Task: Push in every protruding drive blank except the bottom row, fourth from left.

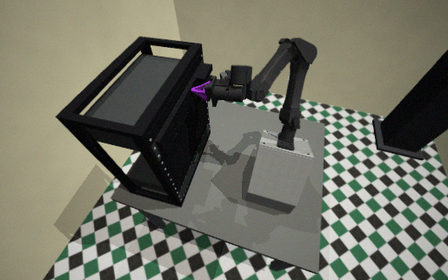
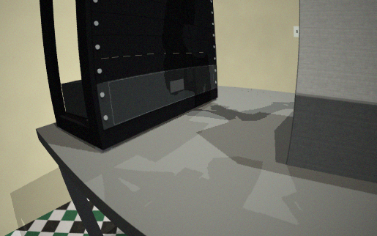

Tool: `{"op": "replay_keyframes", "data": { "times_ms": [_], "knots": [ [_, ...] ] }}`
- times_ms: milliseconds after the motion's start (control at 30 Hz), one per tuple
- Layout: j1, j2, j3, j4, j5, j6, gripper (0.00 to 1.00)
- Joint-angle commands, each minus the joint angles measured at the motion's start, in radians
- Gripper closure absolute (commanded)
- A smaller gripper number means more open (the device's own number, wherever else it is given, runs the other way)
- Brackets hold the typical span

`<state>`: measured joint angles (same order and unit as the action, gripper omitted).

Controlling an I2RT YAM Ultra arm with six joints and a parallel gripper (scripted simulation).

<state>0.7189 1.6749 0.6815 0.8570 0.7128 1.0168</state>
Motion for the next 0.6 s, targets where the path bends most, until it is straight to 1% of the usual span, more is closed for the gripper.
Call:
{"op": "replay_keyframes", "data": {
  "times_ms": [0, 200, 233, 267, 333, 367, 400, 567],
  "knots": [
    [-0.008, 0.006, 0.082, 0.044, -0.056, -0.014, 1.00],
    [-0.003, 0.004, 0.081, 0.044, -0.055, -0.013, 1.00],
    [0.009, -0.003, 0.077, 0.043, -0.053, -0.012, 1.00],
    [0.019, -0.043, 0.067, 0.045, -0.049, -0.012, 1.00],
    [0.034, -0.062, 0.047, 0.044, -0.034, -0.007, 1.00],
    [0.046, -0.076, 0.032, 0.044, -0.023, -0.003, 1.00],
    [0.059, -0.086, -0.020, 0.042, 0.002, 0.000, 1.00],
    [0.157, -0.200, -0.127, 0.010, 0.099, 0.006, 1.00]
  ]
}}
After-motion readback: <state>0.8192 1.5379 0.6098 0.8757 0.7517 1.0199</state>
